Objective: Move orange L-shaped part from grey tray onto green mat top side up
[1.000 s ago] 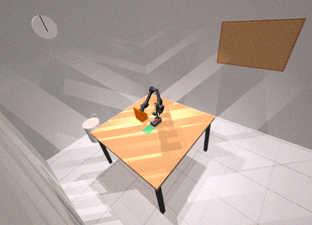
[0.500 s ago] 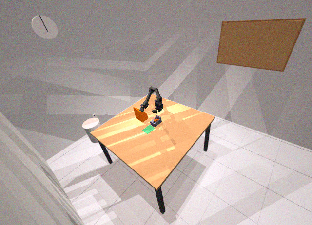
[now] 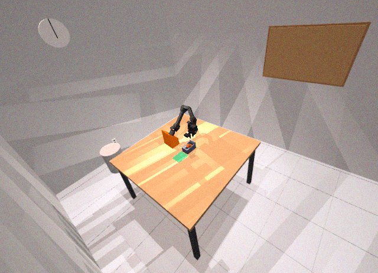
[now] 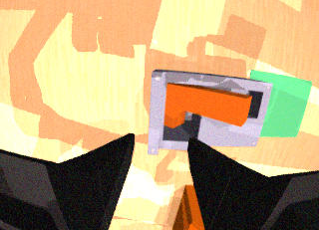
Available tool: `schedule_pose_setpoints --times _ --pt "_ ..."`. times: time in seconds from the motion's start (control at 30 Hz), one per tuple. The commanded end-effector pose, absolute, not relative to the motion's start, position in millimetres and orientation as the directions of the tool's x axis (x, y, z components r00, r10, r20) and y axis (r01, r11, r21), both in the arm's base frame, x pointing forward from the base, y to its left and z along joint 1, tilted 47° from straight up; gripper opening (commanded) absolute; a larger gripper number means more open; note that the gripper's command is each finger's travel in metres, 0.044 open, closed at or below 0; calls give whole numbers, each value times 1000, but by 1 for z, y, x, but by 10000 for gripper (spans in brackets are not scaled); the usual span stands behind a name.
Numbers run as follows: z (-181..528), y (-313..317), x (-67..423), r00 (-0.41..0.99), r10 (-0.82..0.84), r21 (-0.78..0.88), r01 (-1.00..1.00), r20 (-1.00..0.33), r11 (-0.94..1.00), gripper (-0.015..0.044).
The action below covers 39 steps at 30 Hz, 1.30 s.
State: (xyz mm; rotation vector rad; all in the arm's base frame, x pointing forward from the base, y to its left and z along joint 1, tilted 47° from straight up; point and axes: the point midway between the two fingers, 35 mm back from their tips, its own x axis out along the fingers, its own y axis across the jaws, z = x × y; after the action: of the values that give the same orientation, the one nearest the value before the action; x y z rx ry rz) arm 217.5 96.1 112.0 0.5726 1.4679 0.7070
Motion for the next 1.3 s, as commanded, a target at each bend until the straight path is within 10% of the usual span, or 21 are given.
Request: schedule_pose_setpoints --times 0.0,0.37,0.7,0.87,1.27 --pt "112 96 217 -29 730 730 -77 -683 680 180" --pt "101 85 224 -26 728 668 -419 -685 614 280" --pt "73 57 235 -20 728 222 -958 -685 182 280" --pt "61 45 237 -18 731 -44 -997 -682 -65 280" --pt "61 44 237 -18 731 -54 -996 -682 -75 280"
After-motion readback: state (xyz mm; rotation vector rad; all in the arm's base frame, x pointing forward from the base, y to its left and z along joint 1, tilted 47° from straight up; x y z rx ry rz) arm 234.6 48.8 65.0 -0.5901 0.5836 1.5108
